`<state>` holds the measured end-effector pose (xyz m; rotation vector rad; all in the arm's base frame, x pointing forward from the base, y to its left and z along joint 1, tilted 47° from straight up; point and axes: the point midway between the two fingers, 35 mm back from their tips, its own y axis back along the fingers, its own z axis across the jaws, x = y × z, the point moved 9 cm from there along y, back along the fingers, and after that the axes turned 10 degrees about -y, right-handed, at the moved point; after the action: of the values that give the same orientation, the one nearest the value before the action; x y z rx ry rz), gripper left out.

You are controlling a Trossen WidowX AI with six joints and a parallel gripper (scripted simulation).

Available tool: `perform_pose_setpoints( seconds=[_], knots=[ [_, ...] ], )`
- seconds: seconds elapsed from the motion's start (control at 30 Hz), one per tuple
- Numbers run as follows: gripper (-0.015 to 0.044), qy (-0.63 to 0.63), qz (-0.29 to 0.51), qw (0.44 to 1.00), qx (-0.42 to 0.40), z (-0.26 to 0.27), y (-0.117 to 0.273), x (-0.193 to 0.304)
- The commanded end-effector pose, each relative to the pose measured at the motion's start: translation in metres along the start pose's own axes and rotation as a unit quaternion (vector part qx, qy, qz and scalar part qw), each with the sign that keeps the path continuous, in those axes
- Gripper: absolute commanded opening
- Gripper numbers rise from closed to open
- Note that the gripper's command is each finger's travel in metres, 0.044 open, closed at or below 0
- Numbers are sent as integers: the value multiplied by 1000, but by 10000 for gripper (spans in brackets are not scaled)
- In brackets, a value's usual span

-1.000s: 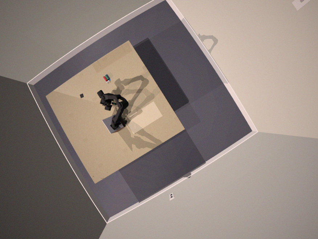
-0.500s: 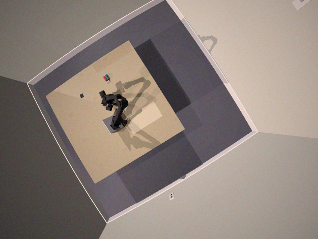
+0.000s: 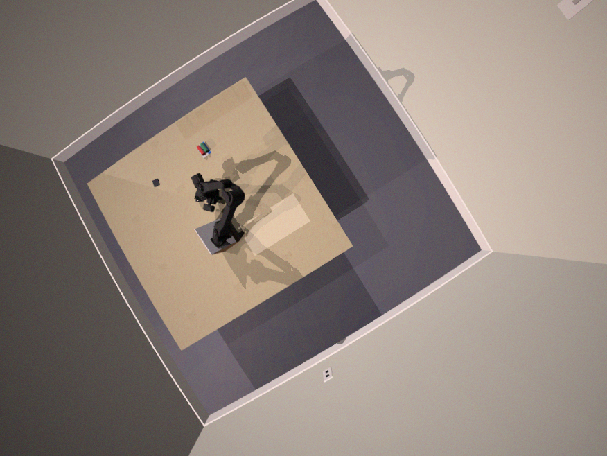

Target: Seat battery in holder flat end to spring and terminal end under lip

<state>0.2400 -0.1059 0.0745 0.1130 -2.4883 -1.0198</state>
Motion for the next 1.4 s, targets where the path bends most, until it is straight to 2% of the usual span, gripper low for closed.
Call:
perform_pose_setpoints(
  seconds=[0.0, 0.13, 0.33, 0.47, 0.73, 1.03, 1.37],
  knots=[
    [78, 1, -1, 1000, 0, 0, 0, 0],
    [78, 1, -1, 1000, -1, 0, 4, -1],
    [78, 1, -2, 1000, -1, 0, 45, -1],
    [78, 6, -1, 1000, -1, 0, 50, -1],
    [78, 221, -4, 975, -2, 0, 57, -28],
    [78, 464, -6, 886, -1, 4, 65, -60],
    [78, 696, -6, 718, 1, 15, 73, -95]
  ],
)
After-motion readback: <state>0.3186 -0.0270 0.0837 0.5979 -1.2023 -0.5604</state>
